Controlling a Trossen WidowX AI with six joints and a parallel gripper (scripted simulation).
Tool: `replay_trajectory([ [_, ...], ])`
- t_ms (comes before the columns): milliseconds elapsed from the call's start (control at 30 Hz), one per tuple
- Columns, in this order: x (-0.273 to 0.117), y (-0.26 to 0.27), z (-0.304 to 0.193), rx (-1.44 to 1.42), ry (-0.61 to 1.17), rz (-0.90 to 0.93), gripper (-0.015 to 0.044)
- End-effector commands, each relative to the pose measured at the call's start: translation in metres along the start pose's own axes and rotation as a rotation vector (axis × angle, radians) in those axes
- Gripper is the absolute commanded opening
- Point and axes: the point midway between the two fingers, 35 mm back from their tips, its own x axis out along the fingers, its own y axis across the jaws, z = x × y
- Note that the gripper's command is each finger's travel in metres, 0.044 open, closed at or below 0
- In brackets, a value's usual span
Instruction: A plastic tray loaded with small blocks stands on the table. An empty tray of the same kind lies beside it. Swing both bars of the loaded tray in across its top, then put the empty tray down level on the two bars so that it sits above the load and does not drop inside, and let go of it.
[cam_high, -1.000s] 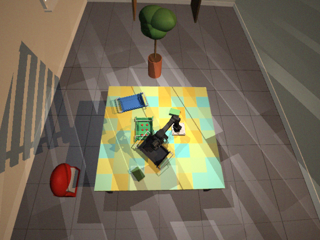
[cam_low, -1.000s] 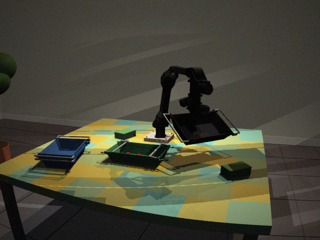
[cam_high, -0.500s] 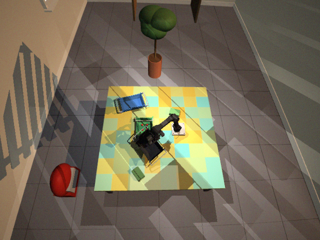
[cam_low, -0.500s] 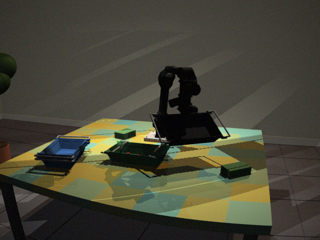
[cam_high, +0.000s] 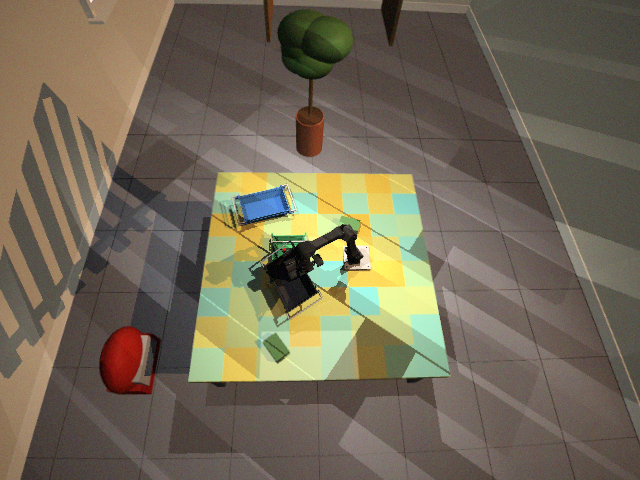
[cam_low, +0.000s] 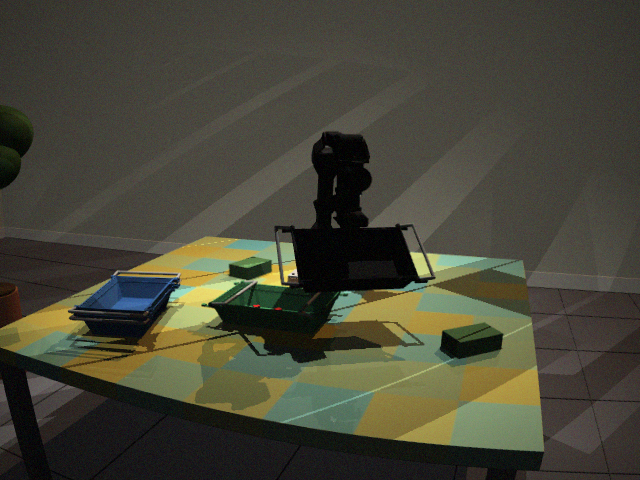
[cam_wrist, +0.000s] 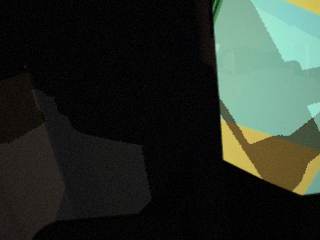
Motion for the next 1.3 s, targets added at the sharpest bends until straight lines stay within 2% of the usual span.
replay_trajectory([
  [0, -0.005, 0.001, 0.013, 0.033, 0.006, 0.025, 0.0000],
  [1267, -0.006, -0.034, 0.151, 0.430, -0.001, 0.026, 0.0000],
])
